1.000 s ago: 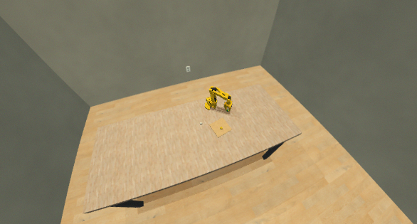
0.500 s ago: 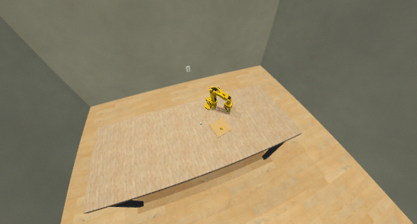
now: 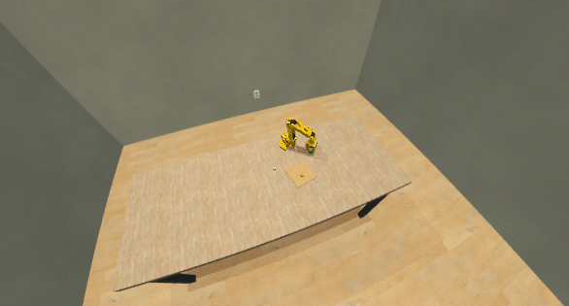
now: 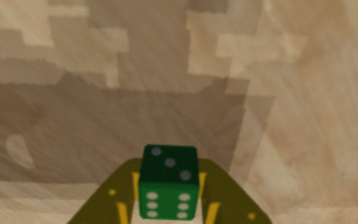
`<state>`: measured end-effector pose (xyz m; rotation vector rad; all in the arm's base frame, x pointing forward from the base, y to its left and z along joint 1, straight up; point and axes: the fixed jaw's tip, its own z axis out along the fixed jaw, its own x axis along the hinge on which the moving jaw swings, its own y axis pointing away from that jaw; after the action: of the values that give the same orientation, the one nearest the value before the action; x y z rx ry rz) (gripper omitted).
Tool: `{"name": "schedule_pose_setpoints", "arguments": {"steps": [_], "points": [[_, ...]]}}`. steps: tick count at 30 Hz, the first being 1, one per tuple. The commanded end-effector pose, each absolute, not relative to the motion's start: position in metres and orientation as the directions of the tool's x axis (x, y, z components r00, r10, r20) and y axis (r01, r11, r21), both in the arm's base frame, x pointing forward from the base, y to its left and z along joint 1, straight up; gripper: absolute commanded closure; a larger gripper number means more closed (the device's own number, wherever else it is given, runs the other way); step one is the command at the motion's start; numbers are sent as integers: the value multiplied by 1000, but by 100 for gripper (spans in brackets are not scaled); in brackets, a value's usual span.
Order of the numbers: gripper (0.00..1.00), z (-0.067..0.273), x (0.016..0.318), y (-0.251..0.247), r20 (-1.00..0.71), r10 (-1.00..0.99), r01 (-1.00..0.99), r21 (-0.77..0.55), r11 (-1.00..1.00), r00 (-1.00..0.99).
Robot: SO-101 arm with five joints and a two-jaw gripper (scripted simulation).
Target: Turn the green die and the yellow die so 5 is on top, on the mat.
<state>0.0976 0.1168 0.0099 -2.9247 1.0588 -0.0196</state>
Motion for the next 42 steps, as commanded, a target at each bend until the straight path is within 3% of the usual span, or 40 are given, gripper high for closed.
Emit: {"name": "schedule_pose_setpoints", "arguments": {"steps": [1,33,42], "points": [[100,10,98,120,0,-637,-636,-49,-770,771],[100,7,98,120,0,-637,-636,-49,-770,771],[93,7,98,120,0,-637,-636,-49,-770,771]]}}
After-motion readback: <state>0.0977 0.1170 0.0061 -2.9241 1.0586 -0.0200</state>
